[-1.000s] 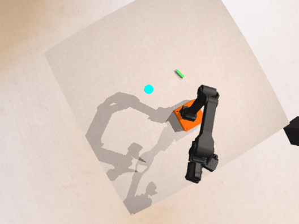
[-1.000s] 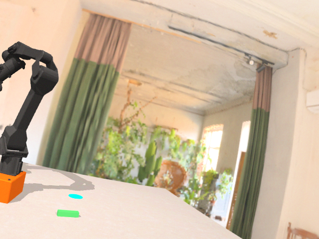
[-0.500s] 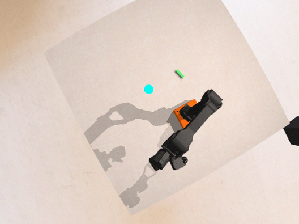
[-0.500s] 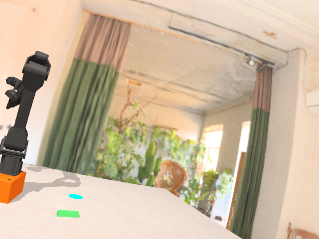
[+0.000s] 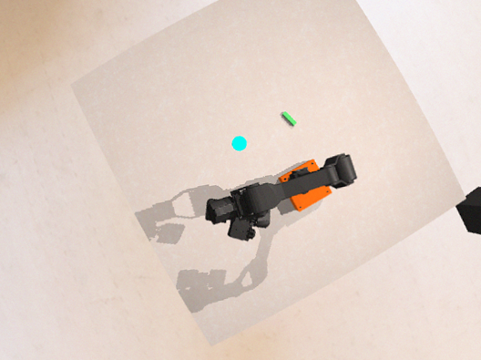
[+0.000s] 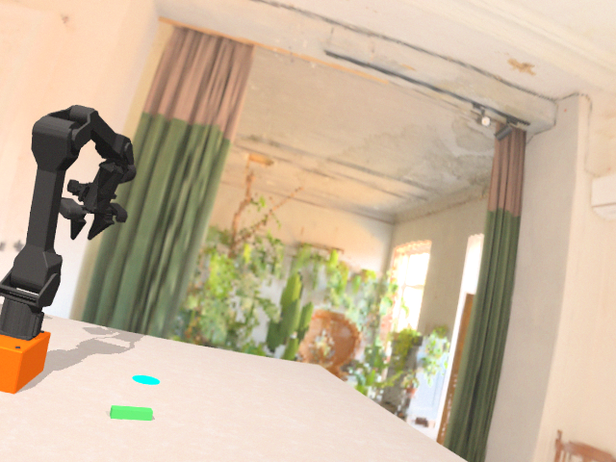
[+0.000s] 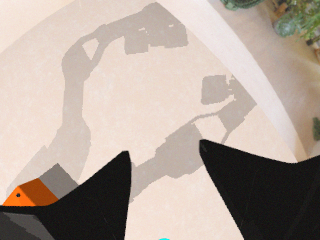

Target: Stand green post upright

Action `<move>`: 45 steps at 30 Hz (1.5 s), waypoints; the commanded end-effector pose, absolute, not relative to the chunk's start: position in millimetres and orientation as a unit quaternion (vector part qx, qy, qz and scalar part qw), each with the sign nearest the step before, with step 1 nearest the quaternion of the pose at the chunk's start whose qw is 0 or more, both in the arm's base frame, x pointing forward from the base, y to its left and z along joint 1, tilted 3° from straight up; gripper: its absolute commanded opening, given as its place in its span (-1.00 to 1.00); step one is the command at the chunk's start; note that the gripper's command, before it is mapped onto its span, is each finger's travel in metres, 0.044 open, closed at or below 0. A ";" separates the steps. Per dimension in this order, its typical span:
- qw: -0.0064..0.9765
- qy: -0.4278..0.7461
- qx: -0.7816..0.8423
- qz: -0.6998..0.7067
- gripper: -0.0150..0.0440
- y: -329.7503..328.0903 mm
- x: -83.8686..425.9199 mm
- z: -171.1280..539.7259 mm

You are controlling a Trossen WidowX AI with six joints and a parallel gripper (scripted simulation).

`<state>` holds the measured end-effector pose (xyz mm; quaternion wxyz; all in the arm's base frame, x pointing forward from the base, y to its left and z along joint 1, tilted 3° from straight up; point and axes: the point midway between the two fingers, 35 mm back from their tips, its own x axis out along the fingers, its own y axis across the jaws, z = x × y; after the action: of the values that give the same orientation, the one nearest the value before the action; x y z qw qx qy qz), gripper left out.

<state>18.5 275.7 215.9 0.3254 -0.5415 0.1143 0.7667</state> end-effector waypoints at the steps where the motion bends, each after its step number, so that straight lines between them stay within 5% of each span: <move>1: 0.365 0.168 -0.540 0.740 0.30 272.4 49.7 203.1; 25: 0.631 0.490 -0.399 0.451 0.30 137.1 243.4 150.2; 45: 0.713 0.667 -0.167 0.136 0.30 -59.4 268.2 108.8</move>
<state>275.1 -39.4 118.5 0.7178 -0.1955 0.6467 0.1685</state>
